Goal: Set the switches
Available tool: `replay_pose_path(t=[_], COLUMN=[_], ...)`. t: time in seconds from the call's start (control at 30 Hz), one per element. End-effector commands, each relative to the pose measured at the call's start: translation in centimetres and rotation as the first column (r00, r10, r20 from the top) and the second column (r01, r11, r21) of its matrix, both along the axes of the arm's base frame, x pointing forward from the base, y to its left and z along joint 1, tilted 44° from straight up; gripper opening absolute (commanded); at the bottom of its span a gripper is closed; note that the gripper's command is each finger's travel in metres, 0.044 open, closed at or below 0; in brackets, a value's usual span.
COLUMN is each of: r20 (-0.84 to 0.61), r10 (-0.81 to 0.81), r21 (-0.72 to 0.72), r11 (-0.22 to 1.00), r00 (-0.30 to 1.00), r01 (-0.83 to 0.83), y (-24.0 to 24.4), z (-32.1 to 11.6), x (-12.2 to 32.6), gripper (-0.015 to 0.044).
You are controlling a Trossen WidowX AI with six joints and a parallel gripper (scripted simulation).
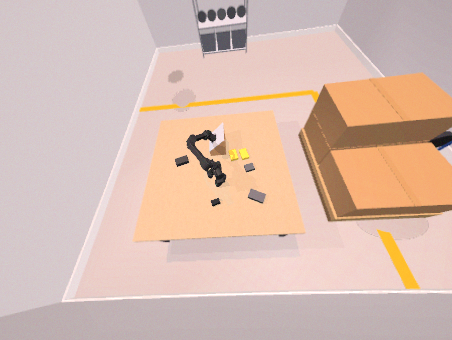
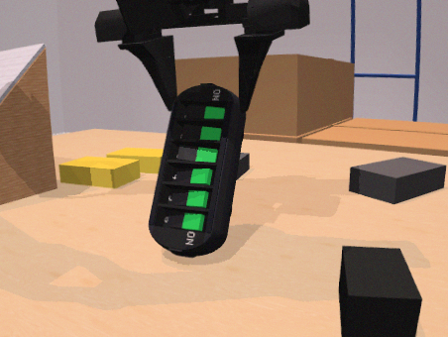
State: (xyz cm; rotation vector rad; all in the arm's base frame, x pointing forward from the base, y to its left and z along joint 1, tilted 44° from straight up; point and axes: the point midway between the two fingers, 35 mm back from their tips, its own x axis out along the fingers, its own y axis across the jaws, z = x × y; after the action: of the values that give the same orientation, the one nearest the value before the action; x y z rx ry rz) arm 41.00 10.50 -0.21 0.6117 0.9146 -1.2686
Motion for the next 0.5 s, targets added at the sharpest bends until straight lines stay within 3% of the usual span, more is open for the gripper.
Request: replay_pose_path(t=[0.0,0.47], r20=[0.002,-0.004], r10=[0.000,-0.002], r21=[0.003,0.029], r11=[1.000,1.000], r00=[1.000,1.000], r01=[0.000,0.003], y=[-0.42,-1.11], z=[0.64,1.61], x=[0.14,0.40], gripper=[0.0335,0.0335])
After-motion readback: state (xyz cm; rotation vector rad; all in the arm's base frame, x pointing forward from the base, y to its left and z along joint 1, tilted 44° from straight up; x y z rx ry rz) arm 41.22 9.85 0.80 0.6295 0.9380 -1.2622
